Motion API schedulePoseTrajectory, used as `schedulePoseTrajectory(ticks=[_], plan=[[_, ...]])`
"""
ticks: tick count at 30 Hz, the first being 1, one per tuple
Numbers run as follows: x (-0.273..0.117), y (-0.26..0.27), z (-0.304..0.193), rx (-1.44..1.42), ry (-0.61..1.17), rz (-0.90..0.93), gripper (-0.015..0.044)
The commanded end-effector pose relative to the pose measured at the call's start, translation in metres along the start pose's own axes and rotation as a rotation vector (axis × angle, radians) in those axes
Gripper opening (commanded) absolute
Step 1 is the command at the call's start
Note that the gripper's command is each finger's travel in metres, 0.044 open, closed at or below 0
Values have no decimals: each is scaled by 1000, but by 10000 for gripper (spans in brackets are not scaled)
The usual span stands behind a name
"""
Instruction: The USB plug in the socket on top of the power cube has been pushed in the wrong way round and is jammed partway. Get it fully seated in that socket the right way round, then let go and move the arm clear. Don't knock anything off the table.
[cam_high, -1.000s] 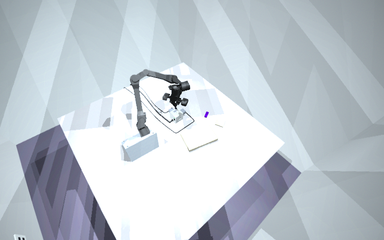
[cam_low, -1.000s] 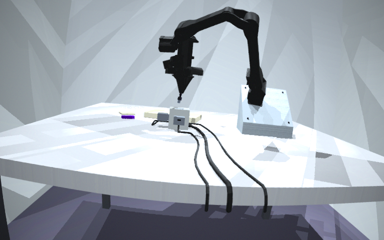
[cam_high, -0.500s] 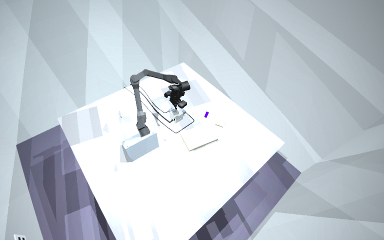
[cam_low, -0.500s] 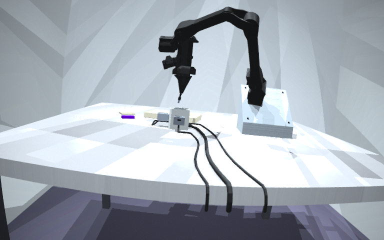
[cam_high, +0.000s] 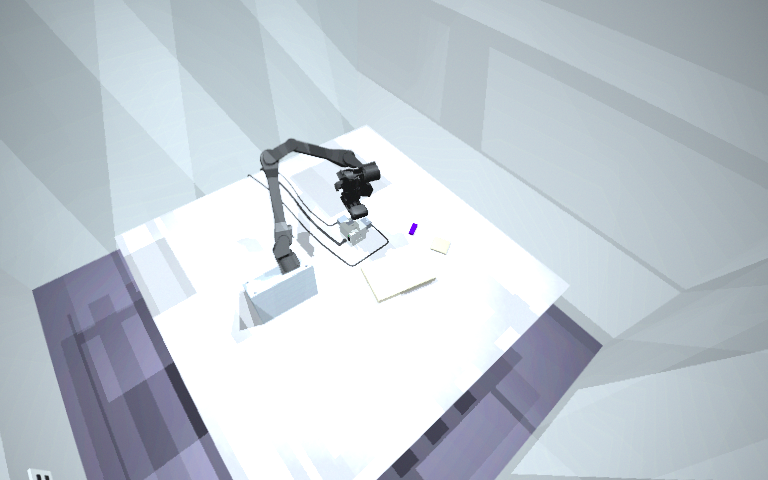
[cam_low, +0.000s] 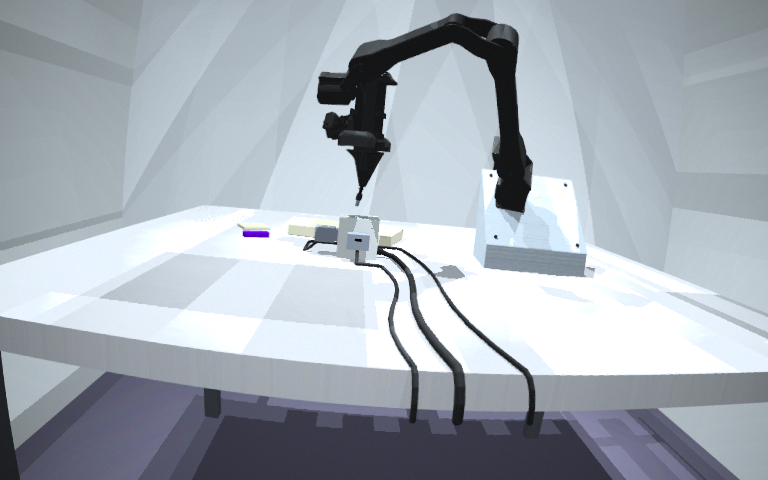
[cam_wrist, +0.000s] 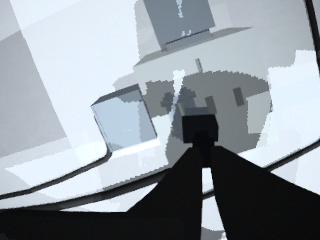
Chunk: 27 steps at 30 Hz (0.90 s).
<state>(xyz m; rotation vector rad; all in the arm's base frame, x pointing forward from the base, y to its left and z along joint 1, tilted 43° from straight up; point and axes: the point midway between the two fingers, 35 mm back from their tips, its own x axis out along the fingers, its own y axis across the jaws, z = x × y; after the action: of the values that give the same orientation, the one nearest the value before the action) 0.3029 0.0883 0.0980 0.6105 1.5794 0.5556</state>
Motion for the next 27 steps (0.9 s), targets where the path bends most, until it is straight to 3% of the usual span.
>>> schedulePoseTrajectory(ticks=[1,27], plan=[[0,0,0,119,-1,0,0],[0,0,0,800,-1,0,0]])
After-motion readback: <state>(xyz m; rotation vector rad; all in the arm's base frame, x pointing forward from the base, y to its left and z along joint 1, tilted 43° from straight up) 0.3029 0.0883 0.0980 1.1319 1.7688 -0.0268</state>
